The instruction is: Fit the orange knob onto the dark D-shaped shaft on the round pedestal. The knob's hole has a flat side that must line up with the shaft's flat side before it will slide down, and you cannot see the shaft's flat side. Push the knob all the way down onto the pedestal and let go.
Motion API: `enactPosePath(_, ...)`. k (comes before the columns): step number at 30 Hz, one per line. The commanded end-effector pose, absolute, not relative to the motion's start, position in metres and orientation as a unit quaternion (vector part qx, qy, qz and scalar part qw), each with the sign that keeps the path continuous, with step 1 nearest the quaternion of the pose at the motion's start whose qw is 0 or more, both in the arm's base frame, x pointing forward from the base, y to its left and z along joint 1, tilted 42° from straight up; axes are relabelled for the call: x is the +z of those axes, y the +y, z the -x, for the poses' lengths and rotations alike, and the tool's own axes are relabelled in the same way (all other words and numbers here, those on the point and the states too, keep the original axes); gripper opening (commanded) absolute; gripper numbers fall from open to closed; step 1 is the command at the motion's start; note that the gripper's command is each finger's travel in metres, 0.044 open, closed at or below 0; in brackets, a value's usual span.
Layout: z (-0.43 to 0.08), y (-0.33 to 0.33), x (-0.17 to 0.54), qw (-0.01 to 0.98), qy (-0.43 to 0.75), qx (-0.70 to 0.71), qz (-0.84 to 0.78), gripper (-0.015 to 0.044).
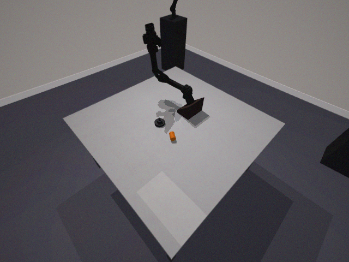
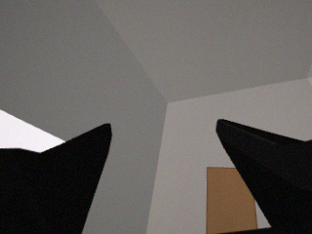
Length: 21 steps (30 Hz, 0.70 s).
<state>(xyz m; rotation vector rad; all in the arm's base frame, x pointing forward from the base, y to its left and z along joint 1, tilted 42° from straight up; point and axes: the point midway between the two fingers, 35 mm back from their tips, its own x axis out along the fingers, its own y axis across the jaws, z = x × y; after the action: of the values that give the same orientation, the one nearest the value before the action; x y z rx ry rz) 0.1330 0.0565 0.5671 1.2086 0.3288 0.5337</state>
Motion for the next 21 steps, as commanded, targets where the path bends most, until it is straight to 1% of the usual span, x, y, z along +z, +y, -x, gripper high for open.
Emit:
enactPosePath(1,-0.132,0.061,0.566,0.782,0.151,0.247,-0.552,0.0426)
enactPosePath(2,-0.128,0.072,0.564,0.795,0.149,0.249,-0.532,0.0440)
enactPosePath(5,-0.119,0.132,0.544,0.864,0.139,0.242,-0.420,0.0440)
enactPosePath(10,-0.128,0.190,0.516,0.926,0.130,0.210,-0.284,0.0440)
enactPosePath(12,-0.125,0.204,0.510,0.920,0.143,0.230,-0.285,0.0440)
enactPosePath(16,-0.157,0.263,0.455,0.963,0.160,0.184,-0.117,0.0440)
enactPosePath(21,-0.200,0.296,0.390,0.968,0.206,0.139,0.033,0.0440)
